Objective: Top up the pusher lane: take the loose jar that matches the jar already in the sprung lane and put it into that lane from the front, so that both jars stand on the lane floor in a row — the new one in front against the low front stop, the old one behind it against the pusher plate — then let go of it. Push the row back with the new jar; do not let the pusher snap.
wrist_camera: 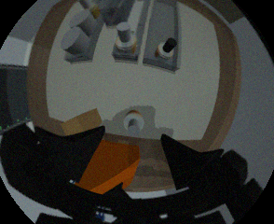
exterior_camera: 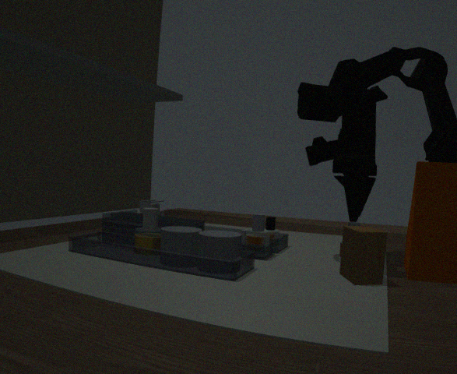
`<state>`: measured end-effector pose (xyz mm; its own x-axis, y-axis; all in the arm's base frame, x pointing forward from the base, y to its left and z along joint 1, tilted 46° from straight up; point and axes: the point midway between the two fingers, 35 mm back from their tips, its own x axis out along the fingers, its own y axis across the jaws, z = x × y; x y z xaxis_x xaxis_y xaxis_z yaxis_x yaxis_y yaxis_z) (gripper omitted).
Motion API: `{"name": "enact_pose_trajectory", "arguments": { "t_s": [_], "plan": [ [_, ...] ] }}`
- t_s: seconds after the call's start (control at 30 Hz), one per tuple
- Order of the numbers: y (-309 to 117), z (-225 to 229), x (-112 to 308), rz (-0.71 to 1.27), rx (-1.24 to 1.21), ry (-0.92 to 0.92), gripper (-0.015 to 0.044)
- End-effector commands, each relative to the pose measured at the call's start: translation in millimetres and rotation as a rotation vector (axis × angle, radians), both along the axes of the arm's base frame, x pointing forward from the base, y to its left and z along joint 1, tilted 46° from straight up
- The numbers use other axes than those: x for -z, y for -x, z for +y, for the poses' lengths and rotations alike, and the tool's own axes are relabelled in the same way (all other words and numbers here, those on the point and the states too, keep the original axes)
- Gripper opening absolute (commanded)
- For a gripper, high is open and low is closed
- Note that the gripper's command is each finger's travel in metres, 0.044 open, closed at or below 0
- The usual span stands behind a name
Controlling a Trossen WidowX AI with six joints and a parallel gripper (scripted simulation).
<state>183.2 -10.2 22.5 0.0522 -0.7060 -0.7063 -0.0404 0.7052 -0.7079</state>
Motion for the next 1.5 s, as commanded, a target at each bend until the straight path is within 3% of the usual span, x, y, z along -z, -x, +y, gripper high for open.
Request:
{"name": "enact_pose_trajectory", "arguments": {
  "t_s": [0.0, 0.9, 1.23, 1.47],
  "plan": [
    [0, -2, 3, -0.001, -0.009, 0.003, 0.044],
    [-3, -34, 34, -0.001, -0.009, 0.005, 0.044],
    [-3, -34, 34, -0.001, -0.009, 0.005, 0.0177],
    [-3, -34, 34, -0.001, -0.009, 0.005, 0.0111]
  ]
}}
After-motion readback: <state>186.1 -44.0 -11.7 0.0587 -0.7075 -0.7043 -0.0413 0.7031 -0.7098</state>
